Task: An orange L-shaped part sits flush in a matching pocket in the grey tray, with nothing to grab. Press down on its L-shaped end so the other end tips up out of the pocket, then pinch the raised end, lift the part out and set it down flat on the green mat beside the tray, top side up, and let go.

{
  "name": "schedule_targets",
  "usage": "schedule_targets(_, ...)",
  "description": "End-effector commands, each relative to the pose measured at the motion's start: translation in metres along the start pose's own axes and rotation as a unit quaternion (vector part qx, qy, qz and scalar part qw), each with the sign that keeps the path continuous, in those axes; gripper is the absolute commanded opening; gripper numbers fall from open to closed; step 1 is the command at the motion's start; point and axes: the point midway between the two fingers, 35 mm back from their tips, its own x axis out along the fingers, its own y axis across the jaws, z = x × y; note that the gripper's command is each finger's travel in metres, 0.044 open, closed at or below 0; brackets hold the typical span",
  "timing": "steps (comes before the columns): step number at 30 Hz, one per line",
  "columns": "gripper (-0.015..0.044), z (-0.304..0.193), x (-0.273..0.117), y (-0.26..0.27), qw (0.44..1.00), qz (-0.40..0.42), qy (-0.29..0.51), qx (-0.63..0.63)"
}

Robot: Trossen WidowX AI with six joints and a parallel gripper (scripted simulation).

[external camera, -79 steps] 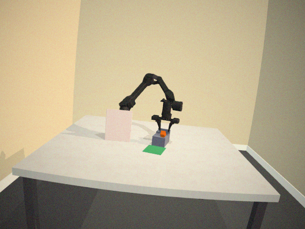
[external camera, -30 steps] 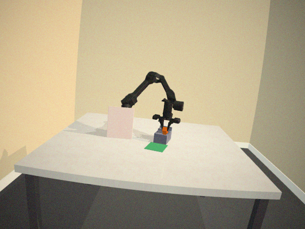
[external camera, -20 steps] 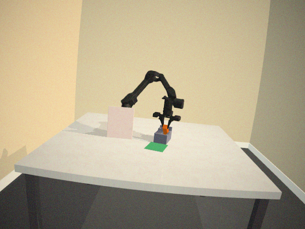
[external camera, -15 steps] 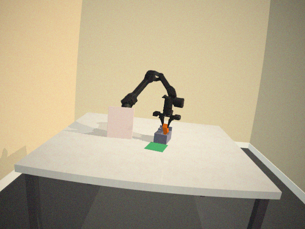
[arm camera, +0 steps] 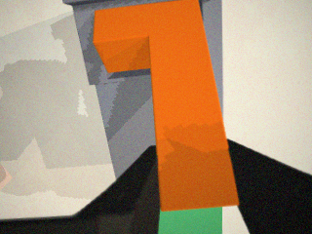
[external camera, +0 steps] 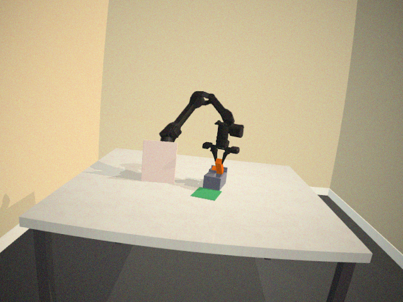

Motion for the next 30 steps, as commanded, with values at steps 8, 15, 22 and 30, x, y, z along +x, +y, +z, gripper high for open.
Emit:
schedule_targets(8, 0.0000, 0.001, -0.021, -0.002, 1.000, -0.004, 0.000, -0.004)
schedule_targets(15, 0.0000, 0.001, -0.032, -0.002, 1.000, -0.004, 0.001, -0.004)
schedule_targets(22, 0.0000, 0.001, -0.033, -0.002, 1.000, -0.004, 0.001, -0.004)
schedule_targets(30, 0.0000, -0.024, -0.031, 0.000, 1.000, -0.005, 0.001, -0.004)
